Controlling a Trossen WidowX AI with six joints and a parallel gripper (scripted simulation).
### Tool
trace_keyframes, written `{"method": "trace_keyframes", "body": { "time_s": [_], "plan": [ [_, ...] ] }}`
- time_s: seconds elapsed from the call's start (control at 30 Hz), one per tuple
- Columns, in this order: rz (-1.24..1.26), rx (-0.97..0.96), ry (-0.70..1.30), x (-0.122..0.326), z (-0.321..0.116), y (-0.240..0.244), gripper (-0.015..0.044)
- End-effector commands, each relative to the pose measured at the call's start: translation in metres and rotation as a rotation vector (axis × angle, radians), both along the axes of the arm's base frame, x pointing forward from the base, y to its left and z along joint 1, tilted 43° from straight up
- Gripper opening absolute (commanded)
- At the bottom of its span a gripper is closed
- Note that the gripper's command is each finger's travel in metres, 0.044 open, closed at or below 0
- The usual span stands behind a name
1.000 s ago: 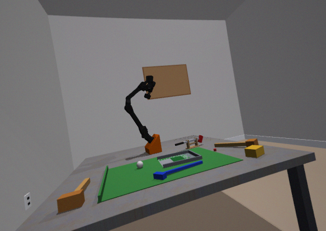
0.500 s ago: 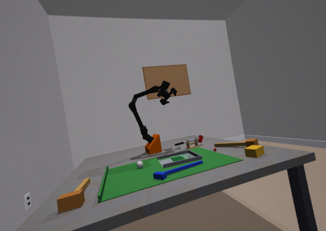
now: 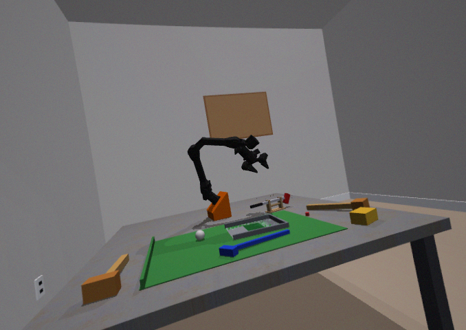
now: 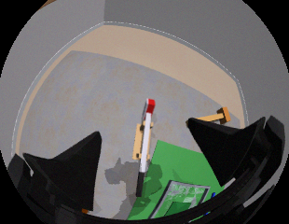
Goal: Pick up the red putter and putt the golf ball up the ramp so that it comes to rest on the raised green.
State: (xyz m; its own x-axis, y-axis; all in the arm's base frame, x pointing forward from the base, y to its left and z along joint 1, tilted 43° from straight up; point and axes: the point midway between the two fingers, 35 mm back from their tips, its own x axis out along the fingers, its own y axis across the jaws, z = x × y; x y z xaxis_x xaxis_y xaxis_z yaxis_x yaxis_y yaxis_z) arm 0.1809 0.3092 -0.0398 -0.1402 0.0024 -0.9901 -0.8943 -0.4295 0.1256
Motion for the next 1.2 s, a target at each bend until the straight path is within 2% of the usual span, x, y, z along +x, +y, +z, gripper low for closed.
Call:
{"method": "trace_keyframes", "body": {
  "time_s": [0.0,0.23,0.5,1.17],
  "plan": [
    [-0.118,-0.199,-0.085,0.03,-0.029,-0.061,0.044],
    [-0.253,-0.487,-0.192,0.054,-0.051,-0.158,0.044],
    [-0.256,-0.495,-0.194,0.053,-0.048,-0.166,0.044],
    [-0.256,-0.496,-0.195,0.053,-0.081,-0.198,0.044]
  ]
}}
